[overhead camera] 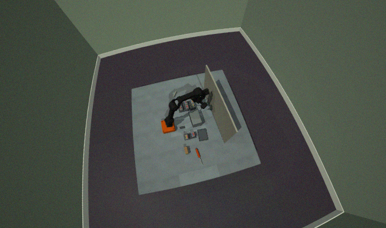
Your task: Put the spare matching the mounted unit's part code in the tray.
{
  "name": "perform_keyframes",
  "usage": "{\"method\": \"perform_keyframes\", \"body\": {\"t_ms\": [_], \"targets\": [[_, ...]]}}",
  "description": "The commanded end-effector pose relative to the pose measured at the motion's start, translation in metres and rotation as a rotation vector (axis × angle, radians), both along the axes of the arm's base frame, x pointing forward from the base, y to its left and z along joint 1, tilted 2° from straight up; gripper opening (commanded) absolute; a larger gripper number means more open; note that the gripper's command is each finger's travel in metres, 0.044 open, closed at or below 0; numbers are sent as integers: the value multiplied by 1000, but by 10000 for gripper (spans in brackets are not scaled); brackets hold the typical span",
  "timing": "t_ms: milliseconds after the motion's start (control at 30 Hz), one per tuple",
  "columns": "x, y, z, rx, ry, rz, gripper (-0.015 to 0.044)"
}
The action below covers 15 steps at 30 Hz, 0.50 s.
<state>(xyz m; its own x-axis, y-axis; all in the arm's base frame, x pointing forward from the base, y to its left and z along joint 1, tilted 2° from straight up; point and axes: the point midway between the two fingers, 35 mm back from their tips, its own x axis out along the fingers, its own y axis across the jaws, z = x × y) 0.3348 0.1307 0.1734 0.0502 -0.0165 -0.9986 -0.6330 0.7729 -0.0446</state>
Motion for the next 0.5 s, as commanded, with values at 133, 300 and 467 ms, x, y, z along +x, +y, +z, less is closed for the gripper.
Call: {"method": "perform_keyframes", "body": {"t_ms": [133,300,467], "targets": [[-90,92,-36,-26,16,799,440],[-127,112,-51,-41,22,1076,440],[-127,112,-51,-41,22,1076,440]]}}
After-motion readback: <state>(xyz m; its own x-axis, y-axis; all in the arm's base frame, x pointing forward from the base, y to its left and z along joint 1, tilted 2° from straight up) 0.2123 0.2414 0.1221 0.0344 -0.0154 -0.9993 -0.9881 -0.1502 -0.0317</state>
